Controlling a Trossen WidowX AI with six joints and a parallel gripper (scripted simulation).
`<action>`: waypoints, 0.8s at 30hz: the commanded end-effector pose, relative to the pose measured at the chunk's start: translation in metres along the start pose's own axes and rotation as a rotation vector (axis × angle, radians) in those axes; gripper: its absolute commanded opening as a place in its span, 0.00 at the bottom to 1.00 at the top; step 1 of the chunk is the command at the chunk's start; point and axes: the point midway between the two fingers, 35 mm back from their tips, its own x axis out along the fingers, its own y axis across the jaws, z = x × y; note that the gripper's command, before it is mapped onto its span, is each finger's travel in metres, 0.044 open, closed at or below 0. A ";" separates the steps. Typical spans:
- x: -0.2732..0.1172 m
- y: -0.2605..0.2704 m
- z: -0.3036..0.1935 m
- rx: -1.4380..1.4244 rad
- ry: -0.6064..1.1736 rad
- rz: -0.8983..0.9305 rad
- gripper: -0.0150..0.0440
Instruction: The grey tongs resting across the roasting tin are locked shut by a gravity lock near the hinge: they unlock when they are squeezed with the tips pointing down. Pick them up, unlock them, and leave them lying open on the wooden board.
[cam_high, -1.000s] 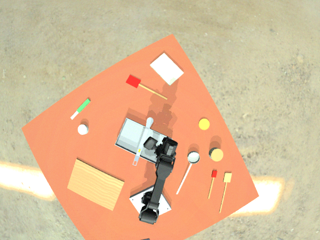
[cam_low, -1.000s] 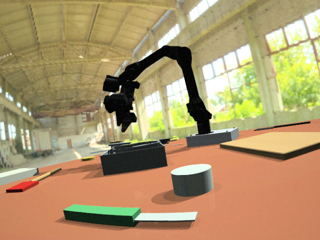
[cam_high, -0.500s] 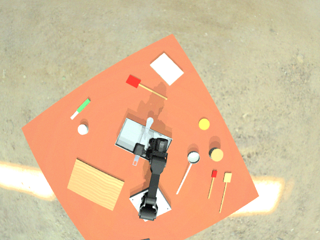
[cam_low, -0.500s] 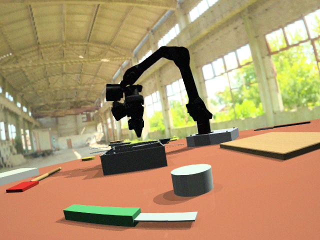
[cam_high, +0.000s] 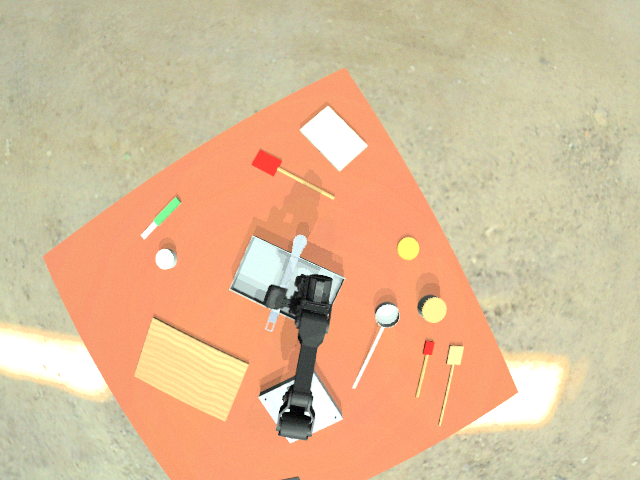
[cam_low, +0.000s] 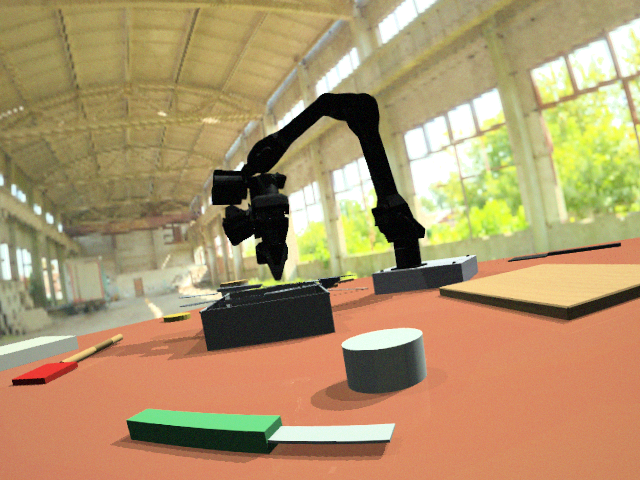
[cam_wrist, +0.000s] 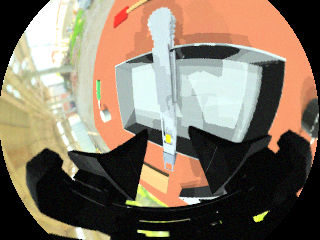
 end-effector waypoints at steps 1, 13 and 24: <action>0.009 -0.002 -0.002 0.012 0.015 -0.002 0.69; 0.029 -0.002 -0.002 0.012 0.015 -0.001 0.69; 0.047 -0.002 -0.004 0.013 0.015 0.000 0.69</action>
